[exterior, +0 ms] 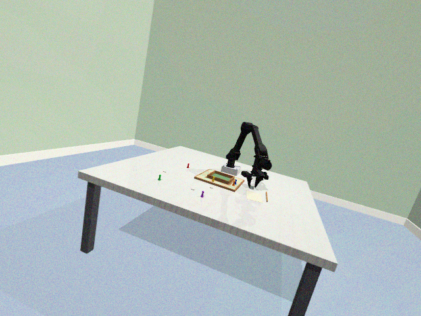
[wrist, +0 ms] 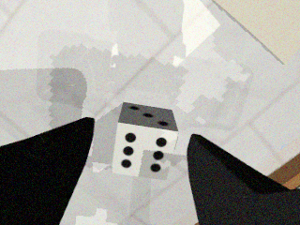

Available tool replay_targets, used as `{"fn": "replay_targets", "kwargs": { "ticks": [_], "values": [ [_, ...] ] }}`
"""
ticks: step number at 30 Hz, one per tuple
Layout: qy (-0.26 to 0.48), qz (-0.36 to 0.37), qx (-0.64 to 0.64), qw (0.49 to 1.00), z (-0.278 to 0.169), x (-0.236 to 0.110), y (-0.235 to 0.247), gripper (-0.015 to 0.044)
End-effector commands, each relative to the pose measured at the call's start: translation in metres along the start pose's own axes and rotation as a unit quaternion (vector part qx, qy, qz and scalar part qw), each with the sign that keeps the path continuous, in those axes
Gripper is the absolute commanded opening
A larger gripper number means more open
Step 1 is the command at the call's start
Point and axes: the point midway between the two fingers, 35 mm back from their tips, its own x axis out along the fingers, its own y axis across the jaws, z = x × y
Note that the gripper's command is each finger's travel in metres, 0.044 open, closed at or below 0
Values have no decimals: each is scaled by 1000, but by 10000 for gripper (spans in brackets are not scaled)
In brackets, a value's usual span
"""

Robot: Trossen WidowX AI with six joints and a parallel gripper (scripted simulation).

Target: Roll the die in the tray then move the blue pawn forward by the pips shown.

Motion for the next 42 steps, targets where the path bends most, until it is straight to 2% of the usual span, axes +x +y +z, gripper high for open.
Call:
{"fn": "replay_targets", "kwargs": {
  "ticks": [1, 2, 9, 12, 29, 35, 42],
  "values": [
    [4, -3, -2, 1000, -2, 4, -1, 144],
    [4, -3, -2, 1000, -2, 4, -1, 118],
    [4, -3, -2, 1000, -2, 4, -1, 71],
    [4, -3, -2, 1000, -1, 0, -1, 0],
    [4, -2, -2, 1000, -4, -115, 3, 0],
    [4, -2, -1, 1000, -5, -119, 2, 0],
    [3, -3, 47, 999, -10, -114, -35, 0]
  ]
}}
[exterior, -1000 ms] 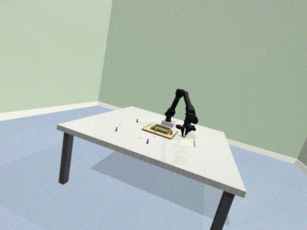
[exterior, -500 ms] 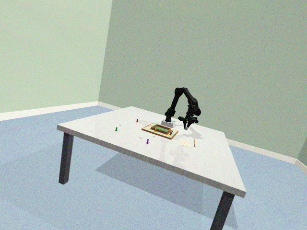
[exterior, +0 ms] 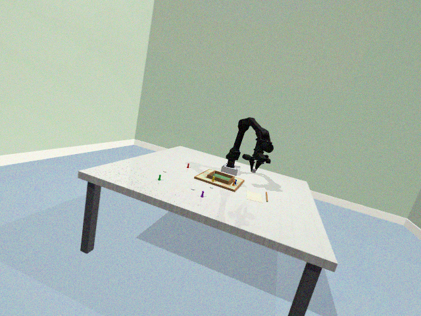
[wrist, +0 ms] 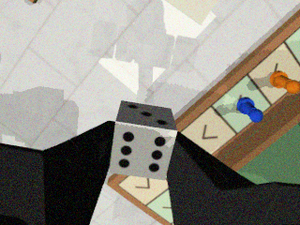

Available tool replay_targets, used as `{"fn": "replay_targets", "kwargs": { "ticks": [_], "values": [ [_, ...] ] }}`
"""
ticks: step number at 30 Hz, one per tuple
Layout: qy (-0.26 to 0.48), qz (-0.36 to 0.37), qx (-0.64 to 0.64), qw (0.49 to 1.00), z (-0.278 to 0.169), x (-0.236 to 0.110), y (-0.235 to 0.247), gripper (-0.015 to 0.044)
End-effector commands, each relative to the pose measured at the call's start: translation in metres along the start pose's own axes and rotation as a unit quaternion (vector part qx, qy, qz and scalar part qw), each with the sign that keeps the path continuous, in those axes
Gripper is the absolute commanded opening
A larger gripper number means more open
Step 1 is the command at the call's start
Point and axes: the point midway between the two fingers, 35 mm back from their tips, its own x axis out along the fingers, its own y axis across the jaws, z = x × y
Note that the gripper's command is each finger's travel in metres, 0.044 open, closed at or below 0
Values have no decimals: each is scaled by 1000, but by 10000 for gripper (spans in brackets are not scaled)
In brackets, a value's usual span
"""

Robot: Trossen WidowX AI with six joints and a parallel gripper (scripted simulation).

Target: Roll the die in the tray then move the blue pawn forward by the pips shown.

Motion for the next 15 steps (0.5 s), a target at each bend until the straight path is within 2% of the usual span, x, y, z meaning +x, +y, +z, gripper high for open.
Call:
{"fn": "replay_targets", "kwargs": {
  "ticks": [1, 15],
  "values": [
    [-3, -1, 29, 1000, -4, 1, -23, 0],
    [3, 4, 108, 994, -30, 14, -90, 0]
  ]
}}
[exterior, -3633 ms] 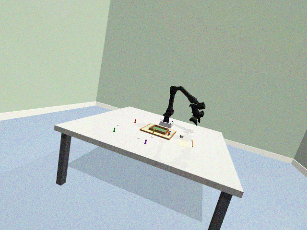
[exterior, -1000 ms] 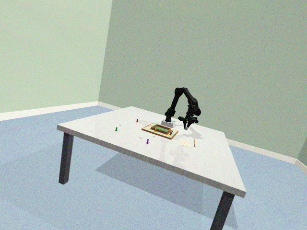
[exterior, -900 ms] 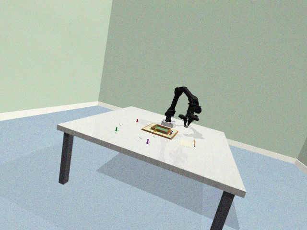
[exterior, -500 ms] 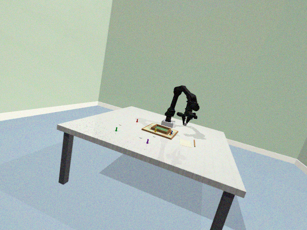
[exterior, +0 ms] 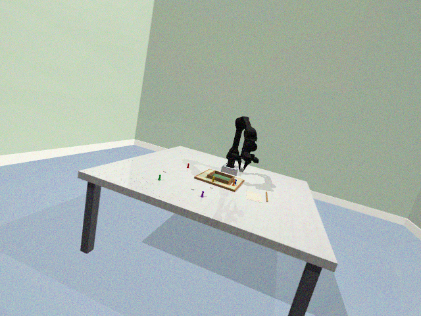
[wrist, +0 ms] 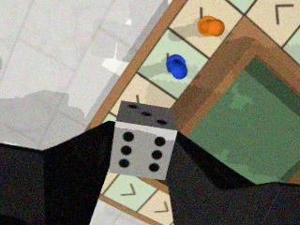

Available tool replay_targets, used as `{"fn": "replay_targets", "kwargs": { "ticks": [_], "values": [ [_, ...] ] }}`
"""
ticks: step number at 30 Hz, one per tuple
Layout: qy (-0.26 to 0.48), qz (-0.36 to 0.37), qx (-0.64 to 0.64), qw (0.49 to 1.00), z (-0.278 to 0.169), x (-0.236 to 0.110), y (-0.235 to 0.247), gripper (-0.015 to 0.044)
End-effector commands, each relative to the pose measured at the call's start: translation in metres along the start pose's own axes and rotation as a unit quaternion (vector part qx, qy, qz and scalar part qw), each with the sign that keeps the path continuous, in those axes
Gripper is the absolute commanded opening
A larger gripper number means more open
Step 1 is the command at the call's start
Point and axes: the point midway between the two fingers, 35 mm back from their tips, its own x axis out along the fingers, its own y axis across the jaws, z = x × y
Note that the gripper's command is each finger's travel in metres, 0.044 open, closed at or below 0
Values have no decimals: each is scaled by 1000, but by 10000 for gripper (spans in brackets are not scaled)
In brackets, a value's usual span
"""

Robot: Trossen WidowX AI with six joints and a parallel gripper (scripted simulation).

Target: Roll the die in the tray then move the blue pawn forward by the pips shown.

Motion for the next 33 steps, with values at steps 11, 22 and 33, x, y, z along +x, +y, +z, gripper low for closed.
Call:
{"fn": "replay_targets", "kwargs": {
  "ticks": [11, 22, 33],
  "values": [
    [-6, -4, 106, 994, -24, 12, -69, 0],
    [-9, -11, 188, 982, -51, 22, -114, 0],
    [-133, -37, 183, 973, -47, 28, -115, 0]
  ]
}}
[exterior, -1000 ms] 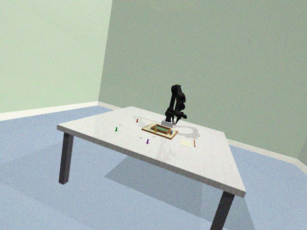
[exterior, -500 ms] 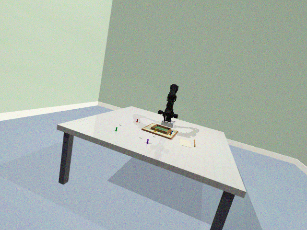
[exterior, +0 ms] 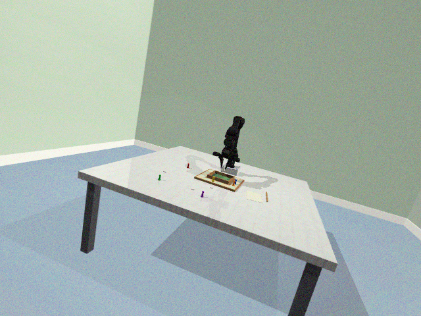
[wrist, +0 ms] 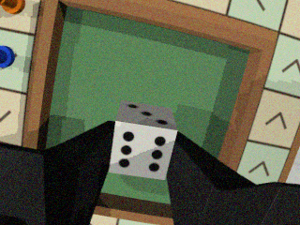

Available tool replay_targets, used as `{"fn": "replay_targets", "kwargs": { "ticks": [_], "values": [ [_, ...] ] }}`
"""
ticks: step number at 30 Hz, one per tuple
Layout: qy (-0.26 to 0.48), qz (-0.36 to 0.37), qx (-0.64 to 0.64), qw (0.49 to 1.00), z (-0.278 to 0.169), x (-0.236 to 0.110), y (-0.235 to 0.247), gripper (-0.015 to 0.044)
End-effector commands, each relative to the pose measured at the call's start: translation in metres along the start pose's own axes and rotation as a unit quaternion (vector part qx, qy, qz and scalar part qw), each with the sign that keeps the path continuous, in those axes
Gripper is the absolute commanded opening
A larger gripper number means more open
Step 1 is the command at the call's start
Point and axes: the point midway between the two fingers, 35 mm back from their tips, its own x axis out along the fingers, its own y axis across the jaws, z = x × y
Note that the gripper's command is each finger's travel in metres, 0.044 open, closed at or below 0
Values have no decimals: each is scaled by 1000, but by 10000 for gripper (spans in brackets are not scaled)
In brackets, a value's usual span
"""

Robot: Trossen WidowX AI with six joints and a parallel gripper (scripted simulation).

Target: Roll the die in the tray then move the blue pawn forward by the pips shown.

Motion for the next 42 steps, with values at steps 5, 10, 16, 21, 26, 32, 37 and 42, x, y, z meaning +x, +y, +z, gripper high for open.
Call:
{"fn": "replay_targets", "kwargs": {
  "ticks": [5, 10, 16, 21, 26, 32, 37, 42],
  "values": [
    [-131, -2, -3, 991, 2, 4, 1, 0],
    [-214, -1, -3, 977, 3, 5, 1, 0],
    [-312, -1, -1, 950, 4, 6, 1, 0],
    [-336, -1, 0, 942, 4, 6, 1, 0],
    [-336, -1, 0, 942, -8, -13, 0, 0],
    [-335, -1, -1, 942, -24, -30, -2, 0],
    [-335, -1, -1, 942, -24, -30, -2, 0],
    [-335, -1, -1, 942, -24, -30, -2, 0]
  ]
}}
